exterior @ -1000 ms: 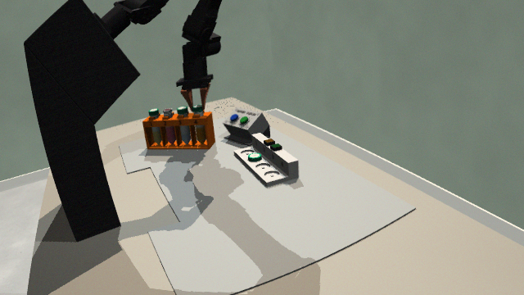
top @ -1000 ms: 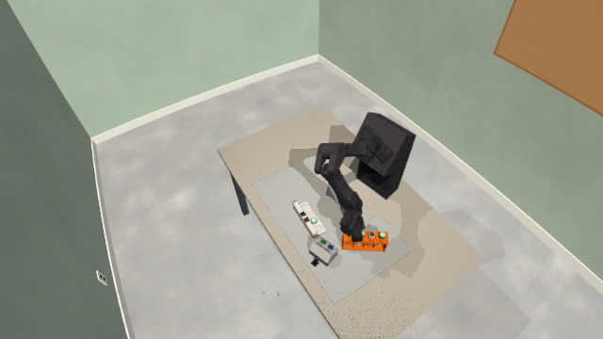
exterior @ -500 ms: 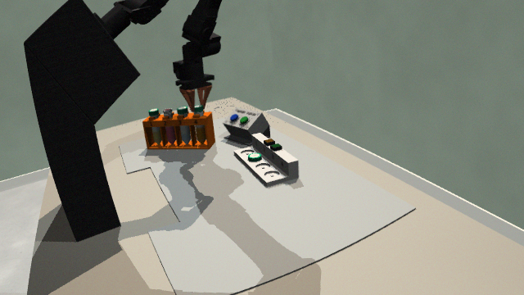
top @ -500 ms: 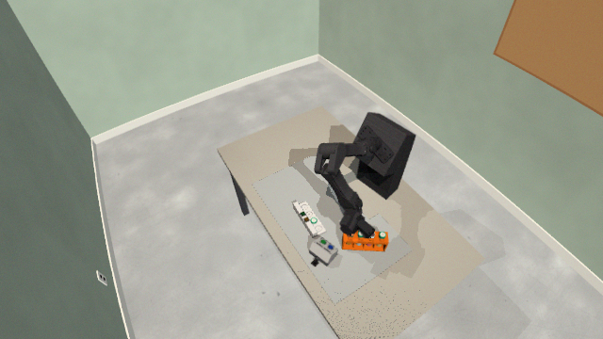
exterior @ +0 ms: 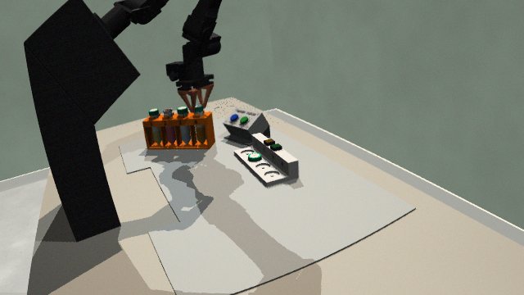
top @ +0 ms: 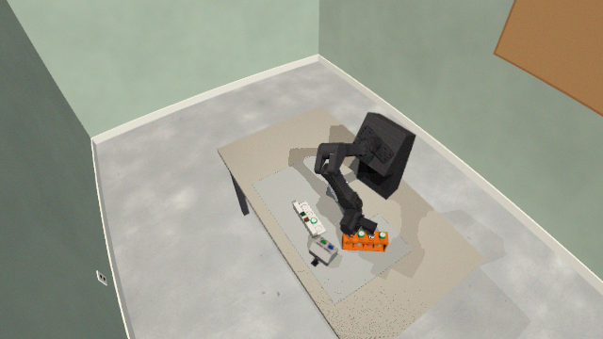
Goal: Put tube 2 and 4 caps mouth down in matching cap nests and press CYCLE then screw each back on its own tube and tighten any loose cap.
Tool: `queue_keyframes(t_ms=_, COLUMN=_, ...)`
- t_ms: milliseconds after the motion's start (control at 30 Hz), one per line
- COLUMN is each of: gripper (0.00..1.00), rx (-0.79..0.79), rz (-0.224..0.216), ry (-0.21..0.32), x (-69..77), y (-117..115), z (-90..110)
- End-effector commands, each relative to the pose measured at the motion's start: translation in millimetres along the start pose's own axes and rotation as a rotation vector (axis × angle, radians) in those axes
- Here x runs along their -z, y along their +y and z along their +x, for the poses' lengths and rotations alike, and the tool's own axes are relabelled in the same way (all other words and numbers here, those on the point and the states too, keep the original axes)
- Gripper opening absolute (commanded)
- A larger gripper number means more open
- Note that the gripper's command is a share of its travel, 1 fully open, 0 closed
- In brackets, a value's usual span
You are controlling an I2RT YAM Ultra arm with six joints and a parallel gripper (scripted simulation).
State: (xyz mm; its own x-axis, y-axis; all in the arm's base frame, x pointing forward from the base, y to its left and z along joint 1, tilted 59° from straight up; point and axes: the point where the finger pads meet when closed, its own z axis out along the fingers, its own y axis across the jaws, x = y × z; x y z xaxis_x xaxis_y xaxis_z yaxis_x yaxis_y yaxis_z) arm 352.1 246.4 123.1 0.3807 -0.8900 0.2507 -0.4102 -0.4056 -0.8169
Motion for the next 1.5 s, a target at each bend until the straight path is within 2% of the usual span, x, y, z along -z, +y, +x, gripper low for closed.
queue_keyframes(t_ms=0, gripper=0.49, rx=0.011, rz=0.007, ry=-0.003, x=1.9, y=-2.2, z=-0.6)
queue_keyframes(t_ms=233, gripper=0.49, rx=0.011, rz=0.007, ry=-0.003, x=1.9, y=-2.2, z=-0.6)
queue_keyframes(t_ms=400, gripper=0.49, rx=-0.398, rz=0.006, ry=-0.004, x=4.4, y=-2.0, z=-0.6)
queue_keyframes(t_ms=433, gripper=0.49, rx=-0.406, rz=0.006, ry=-0.004, x=4.4, y=-2.0, z=-0.7)
queue_keyframes(t_ms=467, gripper=0.49, rx=-0.489, rz=0.006, ry=-0.004, x=4.9, y=-2.0, z=-0.7)
queue_keyframes(t_ms=567, gripper=0.49, rx=-0.489, rz=0.006, ry=-0.004, x=4.9, y=-2.0, z=-0.7)
queue_keyframes(t_ms=667, gripper=0.49, rx=-0.739, rz=0.006, ry=-0.005, x=6.4, y=-1.9, z=-0.7)
queue_keyframes(t_ms=700, gripper=0.49, rx=-0.739, rz=0.006, ry=-0.005, x=6.4, y=-1.9, z=-0.7)
queue_keyframes(t_ms=767, gripper=0.49, rx=-0.890, rz=0.005, ry=-0.006, x=7.4, y=-1.9, z=-0.7)
queue_keyframes(t_ms=800, gripper=0.49, rx=-0.906, rz=0.005, ry=-0.006, x=7.4, y=-1.9, z=-0.7)
queue_keyframes(t_ms=833, gripper=0.49, rx=-0.989, rz=0.005, ry=-0.006, x=7.9, y=-1.8, z=-0.7)
queue_keyframes(t_ms=867, gripper=0.49, rx=-0.989, rz=0.005, ry=-0.006, x=7.9, y=-1.9, z=-0.7)
queue_keyframes(t_ms=1000, gripper=0.49, rx=-1.239, rz=0.004, ry=-0.007, x=9.0, y=-1.8, z=-0.8)
queue_keyframes(t_ms=1033, gripper=0.49, rx=-1.239, rz=0.004, ry=-0.007, x=9.0, y=-1.9, z=-0.9)
queue_keyframes(t_ms=1067, gripper=0.49, rx=-1.323, rz=0.004, ry=-0.007, x=9.0, y=-1.8, z=-1.0)
queue_keyframes(t_ms=1133, gripper=0.49, rx=-1.323, rz=0.004, ry=-0.007, x=9.0, y=-1.8, z=-1.0)
queue_keyframes(t_ms=1233, gripper=0.49, rx=-1.559, rz=0.004, ry=-0.008, x=9.0, y=-1.9, z=-1.1)
queue_keyframes(t_ms=1467, gripper=0.49, rx=-1.573, rz=0.003, ry=-0.008, x=9.3, y=-2.0, z=-1.1)
